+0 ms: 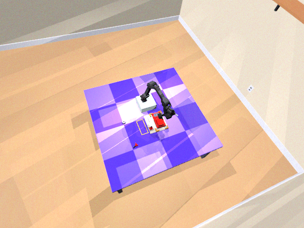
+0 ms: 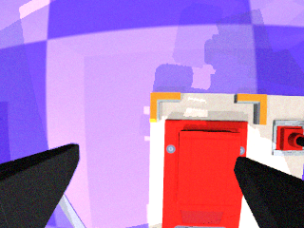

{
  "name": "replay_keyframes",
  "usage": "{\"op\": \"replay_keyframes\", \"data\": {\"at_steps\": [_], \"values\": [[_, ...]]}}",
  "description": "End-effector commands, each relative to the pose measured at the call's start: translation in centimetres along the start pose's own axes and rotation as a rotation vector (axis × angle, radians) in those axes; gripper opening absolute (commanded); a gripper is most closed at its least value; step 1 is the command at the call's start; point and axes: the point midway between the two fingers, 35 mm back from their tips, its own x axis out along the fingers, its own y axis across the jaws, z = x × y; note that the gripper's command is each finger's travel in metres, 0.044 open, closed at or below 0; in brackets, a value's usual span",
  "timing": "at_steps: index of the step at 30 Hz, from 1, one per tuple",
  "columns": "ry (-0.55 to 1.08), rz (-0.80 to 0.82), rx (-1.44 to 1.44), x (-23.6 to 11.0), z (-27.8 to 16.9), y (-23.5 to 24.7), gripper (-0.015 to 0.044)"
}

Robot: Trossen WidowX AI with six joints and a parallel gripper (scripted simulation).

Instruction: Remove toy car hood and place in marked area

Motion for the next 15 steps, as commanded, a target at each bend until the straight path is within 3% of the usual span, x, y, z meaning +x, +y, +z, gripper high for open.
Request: {"op": "replay_keyframes", "data": {"at_steps": [1,5,15], "values": [[0.124,-0.084,-0.047,2.0,-2.0,-3.2,0.044],[0.229,-0.134,-0.084,3.2,-3.9,-5.3,0.044],[0.235,-0.137,-0.086,3.4,-4.1,-5.3,0.044]]}}
